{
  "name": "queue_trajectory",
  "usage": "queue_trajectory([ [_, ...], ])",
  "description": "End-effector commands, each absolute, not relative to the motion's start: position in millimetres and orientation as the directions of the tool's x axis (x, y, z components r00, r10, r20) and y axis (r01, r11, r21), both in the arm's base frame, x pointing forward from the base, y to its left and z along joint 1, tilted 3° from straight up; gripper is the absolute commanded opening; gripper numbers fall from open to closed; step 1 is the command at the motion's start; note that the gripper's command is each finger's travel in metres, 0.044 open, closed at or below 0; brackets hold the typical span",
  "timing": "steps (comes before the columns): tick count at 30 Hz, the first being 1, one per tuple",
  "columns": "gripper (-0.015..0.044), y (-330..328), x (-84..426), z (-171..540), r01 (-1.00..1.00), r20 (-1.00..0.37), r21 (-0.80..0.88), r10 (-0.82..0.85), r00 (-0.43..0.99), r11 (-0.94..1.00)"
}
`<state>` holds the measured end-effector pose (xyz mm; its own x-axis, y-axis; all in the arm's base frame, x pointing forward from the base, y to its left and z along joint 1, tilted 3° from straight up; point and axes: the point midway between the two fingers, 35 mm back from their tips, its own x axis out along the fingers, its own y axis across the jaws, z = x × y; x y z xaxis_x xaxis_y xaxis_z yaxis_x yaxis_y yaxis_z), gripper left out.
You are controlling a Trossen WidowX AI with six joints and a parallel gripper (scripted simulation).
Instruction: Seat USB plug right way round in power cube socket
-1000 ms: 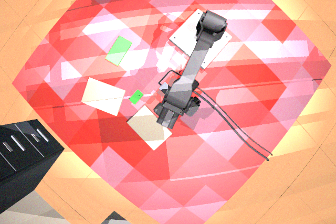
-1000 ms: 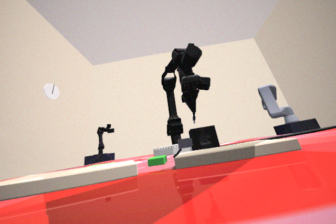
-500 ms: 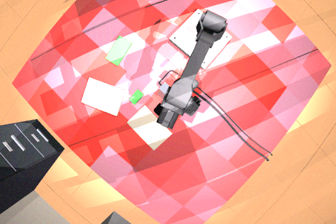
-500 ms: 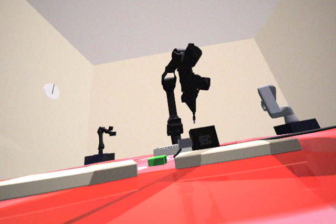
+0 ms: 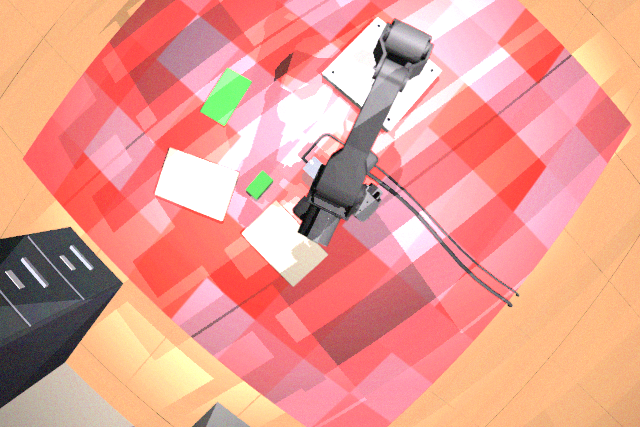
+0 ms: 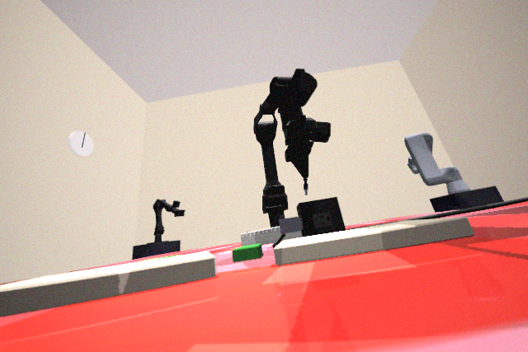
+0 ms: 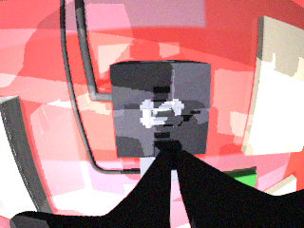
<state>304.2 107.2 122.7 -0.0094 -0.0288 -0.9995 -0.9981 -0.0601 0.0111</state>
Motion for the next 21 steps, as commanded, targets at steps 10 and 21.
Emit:
queue_trajectory([
  [10,0.0,108.7,303.9,121.6,-0.998,-1.0,0.01,-0.011,-0.01,-0.063],
  [21,0.0,109.4,303.8,120.3,-0.998,-1.0,0.01,-0.001,-0.01,-0.063],
])
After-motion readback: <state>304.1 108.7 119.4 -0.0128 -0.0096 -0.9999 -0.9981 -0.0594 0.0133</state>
